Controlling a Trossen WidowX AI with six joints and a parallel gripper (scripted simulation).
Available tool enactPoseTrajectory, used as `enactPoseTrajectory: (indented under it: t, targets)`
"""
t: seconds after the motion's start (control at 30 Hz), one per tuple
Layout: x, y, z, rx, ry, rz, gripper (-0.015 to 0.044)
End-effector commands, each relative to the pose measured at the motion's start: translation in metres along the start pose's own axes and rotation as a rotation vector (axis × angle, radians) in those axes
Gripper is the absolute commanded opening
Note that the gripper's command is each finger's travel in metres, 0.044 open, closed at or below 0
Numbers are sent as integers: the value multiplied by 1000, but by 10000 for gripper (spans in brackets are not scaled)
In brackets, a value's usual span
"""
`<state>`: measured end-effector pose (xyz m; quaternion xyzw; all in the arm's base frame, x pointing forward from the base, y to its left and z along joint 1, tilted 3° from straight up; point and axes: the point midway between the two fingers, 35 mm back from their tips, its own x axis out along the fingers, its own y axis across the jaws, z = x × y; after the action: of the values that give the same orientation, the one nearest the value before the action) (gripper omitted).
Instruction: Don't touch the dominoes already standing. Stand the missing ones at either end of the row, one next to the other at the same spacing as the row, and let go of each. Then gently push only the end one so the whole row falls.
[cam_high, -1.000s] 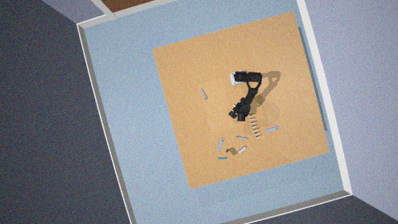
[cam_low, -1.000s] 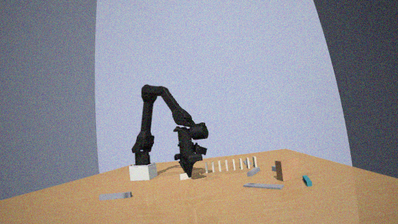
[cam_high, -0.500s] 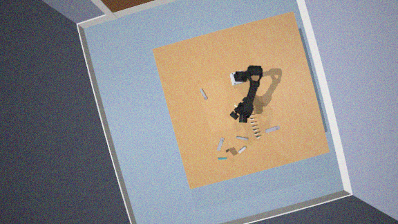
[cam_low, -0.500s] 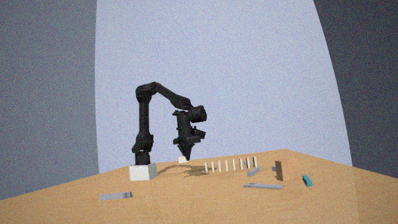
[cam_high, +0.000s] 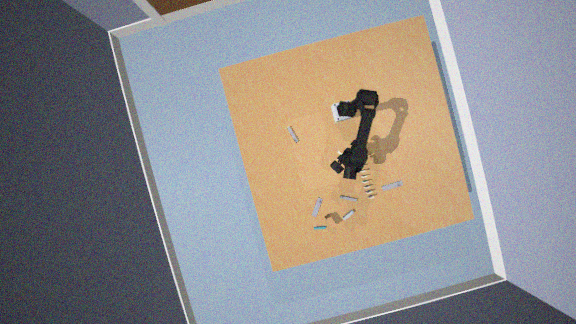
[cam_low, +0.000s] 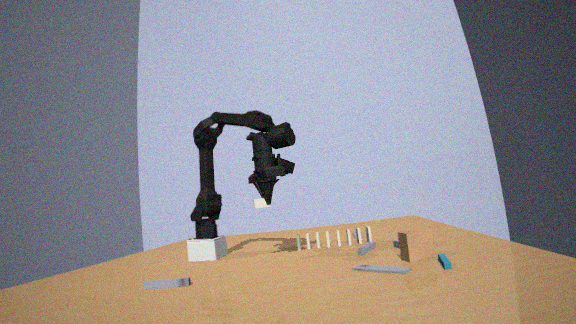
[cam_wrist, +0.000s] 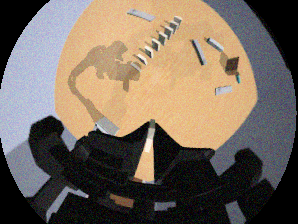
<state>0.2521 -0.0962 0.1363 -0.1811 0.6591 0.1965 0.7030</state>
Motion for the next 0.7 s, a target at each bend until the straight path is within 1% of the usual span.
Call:
enactPoseTrajectory:
  t: [0.0, 0.17, 0.23, 0.47, 0.67]
  targets:
    - [-4, -45, -24, 189, 3, -8, 20]
    - [-4, -107, -79, 473, 5, -14, 20]
    - [-3, -120, -96, 544, 6, -16, 20]
    - [-3, -123, -98, 555, 2, -17, 20]
    - [14, -140, -96, 619, -115, -58, 20]
